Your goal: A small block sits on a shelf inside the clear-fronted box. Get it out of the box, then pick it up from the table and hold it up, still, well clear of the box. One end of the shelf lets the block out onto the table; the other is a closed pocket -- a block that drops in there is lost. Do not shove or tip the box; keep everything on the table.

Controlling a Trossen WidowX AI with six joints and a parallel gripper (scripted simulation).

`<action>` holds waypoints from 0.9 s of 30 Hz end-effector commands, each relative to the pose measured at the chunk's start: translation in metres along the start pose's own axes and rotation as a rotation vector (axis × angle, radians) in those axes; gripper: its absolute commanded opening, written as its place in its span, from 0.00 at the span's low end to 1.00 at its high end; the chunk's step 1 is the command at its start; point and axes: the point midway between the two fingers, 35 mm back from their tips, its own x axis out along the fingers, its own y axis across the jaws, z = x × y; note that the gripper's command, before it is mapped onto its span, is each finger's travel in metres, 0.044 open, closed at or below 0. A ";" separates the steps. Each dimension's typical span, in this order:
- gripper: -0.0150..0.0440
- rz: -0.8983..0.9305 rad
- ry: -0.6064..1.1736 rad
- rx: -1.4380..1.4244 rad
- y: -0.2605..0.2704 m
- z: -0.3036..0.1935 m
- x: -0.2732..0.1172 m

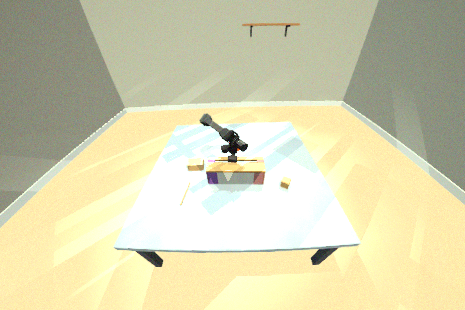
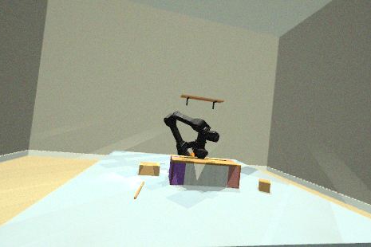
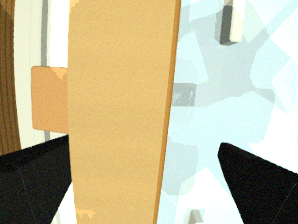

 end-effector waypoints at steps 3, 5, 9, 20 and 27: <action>0.93 -0.001 -0.007 -0.008 -0.001 0.013 0.002; 0.93 -0.001 -0.007 -0.008 -0.001 0.017 0.002; 0.93 -0.001 -0.008 -0.008 -0.001 0.025 0.003; 0.93 -0.001 -0.009 -0.009 0.000 0.047 0.005; 0.93 -0.001 -0.009 -0.009 0.000 0.061 0.007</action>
